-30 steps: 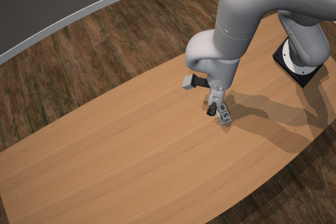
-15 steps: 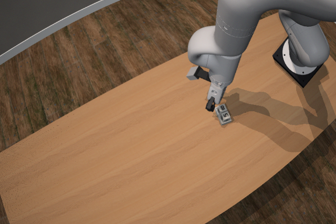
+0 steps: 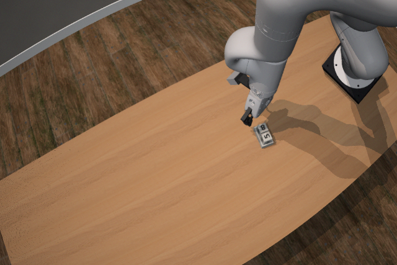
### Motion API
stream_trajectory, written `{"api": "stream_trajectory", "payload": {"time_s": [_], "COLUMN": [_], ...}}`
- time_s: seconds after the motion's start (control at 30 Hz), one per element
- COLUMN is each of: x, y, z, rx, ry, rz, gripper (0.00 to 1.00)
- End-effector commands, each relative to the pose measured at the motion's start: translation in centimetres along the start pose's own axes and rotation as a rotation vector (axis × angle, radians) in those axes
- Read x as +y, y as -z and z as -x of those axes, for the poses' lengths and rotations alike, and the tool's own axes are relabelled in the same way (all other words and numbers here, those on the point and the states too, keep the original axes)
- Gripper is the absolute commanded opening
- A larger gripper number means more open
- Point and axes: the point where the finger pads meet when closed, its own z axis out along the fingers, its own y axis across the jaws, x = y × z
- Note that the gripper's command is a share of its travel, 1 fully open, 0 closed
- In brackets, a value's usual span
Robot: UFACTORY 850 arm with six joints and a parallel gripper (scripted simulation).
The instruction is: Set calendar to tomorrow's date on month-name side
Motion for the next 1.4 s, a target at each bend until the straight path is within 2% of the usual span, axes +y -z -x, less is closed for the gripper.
{"api": "stream_trajectory", "payload": {"time_s": [0.0, 0.2, 0.43, 0.53, 0.8, 1.2, 1.37], "x": [1.6, 1.6, 2.2, 3.6, 3.7, 3.7, 3.7], "y": [0.0, 0.0, 0.0, 0.0, -0.2, -3.1, -3.5], "z": [-0.5, -0.5, -0.7, -1.1, -1.1, -1.0, -1.0], "rx": [-0.01, -0.009, -0.009, -0.009, -0.009, -0.009, -0.009], "ry": [-0.064, -0.086, -0.326, -0.326, -0.326, -0.326, -0.326], "rz": [0.007, 0.007, 0.008, 0.008, 0.008, 0.008, 0.008], "gripper": [1.0, 1.0, 1.0, 1.0, 1.0, 1.0, 1.0]}}
